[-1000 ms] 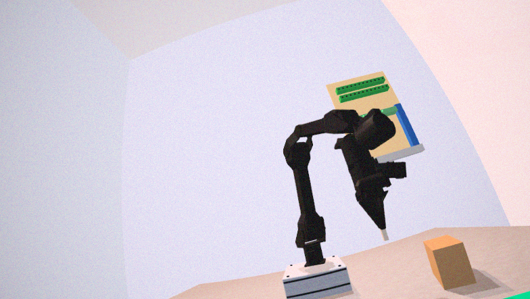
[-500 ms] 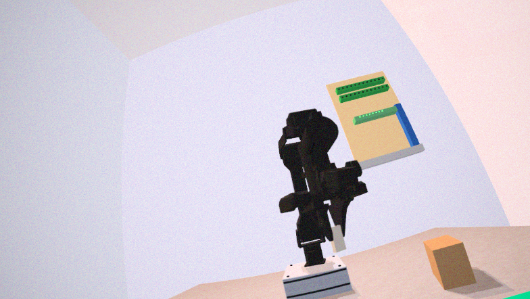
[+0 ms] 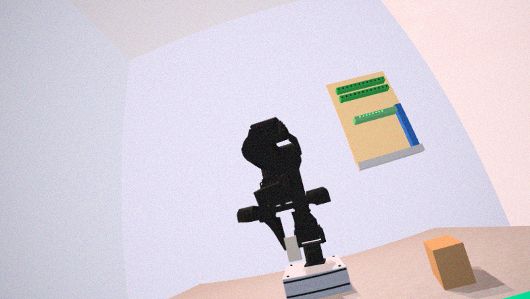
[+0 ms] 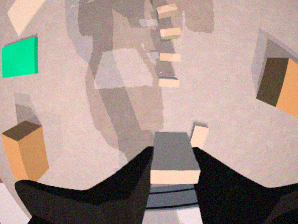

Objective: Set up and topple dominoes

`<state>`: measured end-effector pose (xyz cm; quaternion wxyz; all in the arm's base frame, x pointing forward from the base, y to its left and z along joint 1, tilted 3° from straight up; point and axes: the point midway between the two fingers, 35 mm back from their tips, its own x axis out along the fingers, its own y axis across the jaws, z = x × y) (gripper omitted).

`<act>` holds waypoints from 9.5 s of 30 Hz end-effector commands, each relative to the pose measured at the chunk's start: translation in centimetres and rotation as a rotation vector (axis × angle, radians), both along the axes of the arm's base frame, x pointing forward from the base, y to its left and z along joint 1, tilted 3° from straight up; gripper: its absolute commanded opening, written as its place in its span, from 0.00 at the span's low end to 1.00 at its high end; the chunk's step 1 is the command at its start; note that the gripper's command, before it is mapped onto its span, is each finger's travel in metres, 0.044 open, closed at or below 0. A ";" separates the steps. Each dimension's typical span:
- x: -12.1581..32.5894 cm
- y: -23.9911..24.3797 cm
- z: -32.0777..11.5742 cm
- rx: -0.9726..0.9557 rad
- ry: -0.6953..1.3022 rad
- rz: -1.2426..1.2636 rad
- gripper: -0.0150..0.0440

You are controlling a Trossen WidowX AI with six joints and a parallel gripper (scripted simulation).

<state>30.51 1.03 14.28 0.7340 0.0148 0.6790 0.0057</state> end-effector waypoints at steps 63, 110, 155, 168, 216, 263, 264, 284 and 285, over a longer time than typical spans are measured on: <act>0.3 -0.3 -1.1 0.002 -0.001 -0.028 1.00; -6.8 -4.5 -7.5 -0.179 -0.054 2.383 1.00; -7.6 -5.1 -15.5 -0.215 -0.070 2.949 1.00; -7.5 -5.1 -17.0 -0.215 -0.070 2.949 1.00; -8.4 -5.5 -1.6 -0.184 -0.039 2.436 0.44; -8.4 -5.6 -1.2 0.020 0.019 -0.413 0.44; -8.4 -5.6 -1.2 0.024 0.020 -0.462 0.44; -8.4 -5.6 -1.1 0.101 0.045 -1.445 0.44; -8.4 -5.6 -1.1 0.104 0.046 -1.494 0.44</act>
